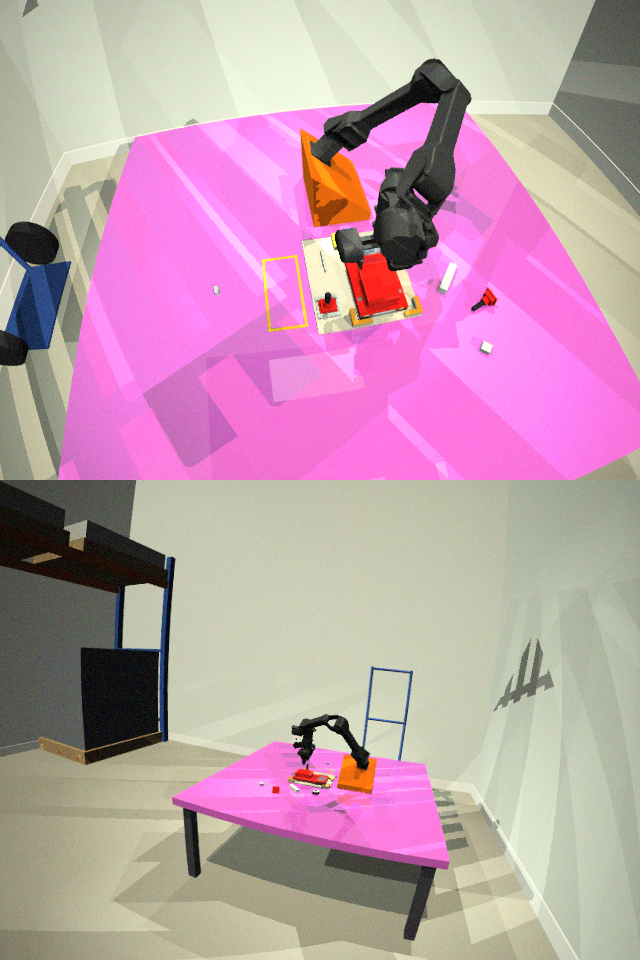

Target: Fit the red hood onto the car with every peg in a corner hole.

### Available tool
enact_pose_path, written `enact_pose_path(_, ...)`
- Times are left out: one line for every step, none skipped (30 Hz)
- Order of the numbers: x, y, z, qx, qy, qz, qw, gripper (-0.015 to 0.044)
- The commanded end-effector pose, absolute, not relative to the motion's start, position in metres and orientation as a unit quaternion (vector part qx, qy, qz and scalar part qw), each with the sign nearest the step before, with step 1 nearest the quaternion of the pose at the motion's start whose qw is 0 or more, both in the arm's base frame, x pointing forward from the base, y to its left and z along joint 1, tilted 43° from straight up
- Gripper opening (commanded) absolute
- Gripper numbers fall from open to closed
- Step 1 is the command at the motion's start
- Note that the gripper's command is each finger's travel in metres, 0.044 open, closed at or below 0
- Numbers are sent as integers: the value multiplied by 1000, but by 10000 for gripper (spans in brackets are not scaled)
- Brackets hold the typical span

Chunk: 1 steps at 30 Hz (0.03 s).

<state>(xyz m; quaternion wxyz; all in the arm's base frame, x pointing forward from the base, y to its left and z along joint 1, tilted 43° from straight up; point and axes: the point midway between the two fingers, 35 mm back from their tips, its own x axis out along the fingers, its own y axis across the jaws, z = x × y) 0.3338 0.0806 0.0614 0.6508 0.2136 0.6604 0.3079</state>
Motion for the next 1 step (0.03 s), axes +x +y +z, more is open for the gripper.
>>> enact_pose_path(334, 79, 62, 212, 660, 307, 652, 440)
